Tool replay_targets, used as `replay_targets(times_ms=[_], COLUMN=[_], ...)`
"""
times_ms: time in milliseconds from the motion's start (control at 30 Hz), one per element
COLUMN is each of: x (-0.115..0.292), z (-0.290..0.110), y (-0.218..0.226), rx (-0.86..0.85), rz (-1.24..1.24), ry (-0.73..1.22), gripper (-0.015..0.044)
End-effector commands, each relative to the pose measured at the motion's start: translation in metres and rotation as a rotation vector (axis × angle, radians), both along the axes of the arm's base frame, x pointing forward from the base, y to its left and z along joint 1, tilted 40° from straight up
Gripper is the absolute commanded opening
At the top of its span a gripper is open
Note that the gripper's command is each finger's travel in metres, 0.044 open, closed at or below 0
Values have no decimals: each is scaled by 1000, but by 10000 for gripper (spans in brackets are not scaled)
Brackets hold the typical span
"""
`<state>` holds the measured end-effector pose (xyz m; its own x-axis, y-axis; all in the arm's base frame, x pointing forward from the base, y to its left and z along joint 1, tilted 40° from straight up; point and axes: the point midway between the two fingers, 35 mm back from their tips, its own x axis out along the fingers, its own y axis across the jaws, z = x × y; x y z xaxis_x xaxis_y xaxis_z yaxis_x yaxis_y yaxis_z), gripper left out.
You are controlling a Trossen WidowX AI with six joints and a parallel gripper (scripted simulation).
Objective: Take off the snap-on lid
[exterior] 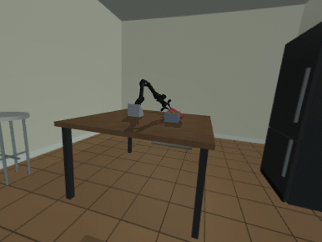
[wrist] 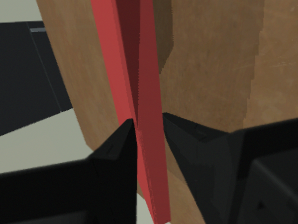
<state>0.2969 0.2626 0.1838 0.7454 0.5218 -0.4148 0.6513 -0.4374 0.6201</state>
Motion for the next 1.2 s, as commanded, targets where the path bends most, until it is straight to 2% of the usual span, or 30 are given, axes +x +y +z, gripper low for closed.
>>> replay_targets(times_ms=[0, 533, 567, 867, 933, 1133, 1167], x=[-4, -4, -2, -1, -1, -12, -14], z=[-15, -24, -11, -9, -9, -10, -10], y=[7, 15, 11, 11, 11, 9, 9], rx=[-18, -18, -5, -18, -18, -18, -18], rz=[22, 22, 11, 22, 22, 22, 22], ry=[29, 29, 10, 28, 28, 29, 29], gripper=[0, 0, 26, 263, 275, 433, 440])
